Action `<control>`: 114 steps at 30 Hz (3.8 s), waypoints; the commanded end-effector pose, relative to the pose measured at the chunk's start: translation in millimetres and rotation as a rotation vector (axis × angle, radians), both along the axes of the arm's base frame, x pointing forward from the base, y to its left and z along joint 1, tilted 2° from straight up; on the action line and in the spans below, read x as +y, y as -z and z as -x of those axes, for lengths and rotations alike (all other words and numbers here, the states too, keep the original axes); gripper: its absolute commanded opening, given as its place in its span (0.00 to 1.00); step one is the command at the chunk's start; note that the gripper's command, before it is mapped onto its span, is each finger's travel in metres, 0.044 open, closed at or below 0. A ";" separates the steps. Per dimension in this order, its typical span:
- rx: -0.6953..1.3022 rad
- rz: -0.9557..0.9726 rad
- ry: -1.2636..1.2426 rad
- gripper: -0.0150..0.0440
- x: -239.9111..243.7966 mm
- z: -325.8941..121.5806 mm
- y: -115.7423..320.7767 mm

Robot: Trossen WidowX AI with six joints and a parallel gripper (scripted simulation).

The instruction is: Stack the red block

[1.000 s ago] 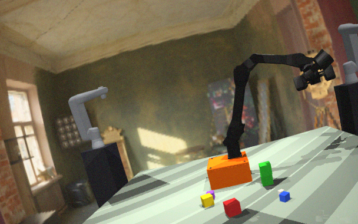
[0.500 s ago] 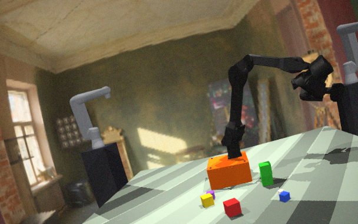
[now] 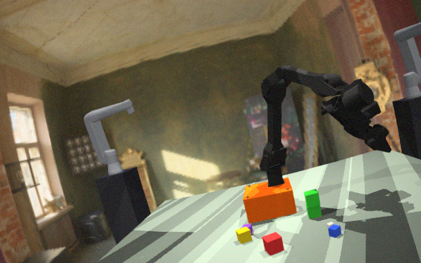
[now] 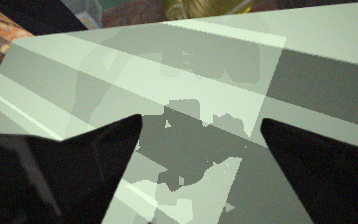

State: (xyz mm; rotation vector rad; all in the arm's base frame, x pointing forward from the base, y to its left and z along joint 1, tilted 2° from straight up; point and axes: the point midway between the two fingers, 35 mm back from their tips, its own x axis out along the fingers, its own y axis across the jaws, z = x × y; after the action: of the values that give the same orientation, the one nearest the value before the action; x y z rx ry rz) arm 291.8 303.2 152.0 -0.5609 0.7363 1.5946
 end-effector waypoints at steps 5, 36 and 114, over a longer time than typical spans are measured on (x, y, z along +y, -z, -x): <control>0.064 0.204 0.332 1.00 -86.1 -50.3 30.5; 0.296 0.697 1.189 1.00 -350.4 -71.5 81.2; 0.297 0.696 1.188 0.56 -343.9 -76.0 186.2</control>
State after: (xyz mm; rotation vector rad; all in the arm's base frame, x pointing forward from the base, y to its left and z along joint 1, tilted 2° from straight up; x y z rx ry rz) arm 368.2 -40.2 -34.2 -0.2451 1.4981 0.2868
